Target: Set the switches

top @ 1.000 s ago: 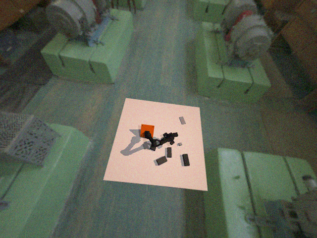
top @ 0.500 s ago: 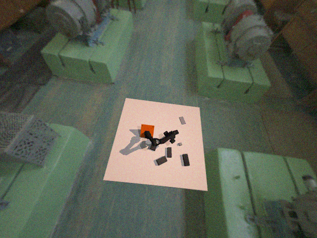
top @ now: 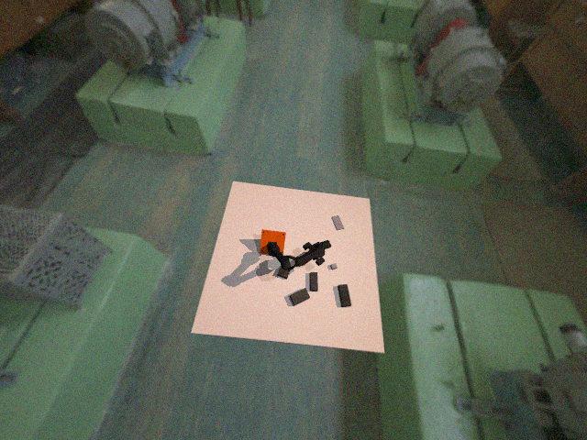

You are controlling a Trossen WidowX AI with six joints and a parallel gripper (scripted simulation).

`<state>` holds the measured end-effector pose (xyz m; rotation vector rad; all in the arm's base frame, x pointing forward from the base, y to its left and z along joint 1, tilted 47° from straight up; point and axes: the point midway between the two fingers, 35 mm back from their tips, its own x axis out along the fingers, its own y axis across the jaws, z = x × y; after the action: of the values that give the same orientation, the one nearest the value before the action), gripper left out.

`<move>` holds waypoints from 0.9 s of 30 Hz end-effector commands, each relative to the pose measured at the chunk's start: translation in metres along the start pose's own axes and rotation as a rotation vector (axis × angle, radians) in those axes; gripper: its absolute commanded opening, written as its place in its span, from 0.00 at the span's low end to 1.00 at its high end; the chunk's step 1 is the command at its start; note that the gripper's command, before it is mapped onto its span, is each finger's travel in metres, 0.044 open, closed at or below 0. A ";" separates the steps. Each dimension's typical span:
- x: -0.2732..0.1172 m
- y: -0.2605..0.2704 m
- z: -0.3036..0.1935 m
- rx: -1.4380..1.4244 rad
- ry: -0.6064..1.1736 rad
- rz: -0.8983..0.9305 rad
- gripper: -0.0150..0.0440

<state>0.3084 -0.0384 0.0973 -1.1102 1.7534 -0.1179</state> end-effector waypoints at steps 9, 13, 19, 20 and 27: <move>0.000 0.000 0.000 0.000 0.000 0.000 0.30; 0.000 0.000 0.000 0.000 0.000 0.000 0.48; 0.000 0.000 0.000 0.000 0.000 0.000 0.74; 0.000 0.000 0.000 0.000 0.000 0.000 0.79; 0.000 0.000 0.000 0.000 0.000 0.000 1.00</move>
<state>0.3083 -0.0381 0.0972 -1.1088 1.7536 -0.1170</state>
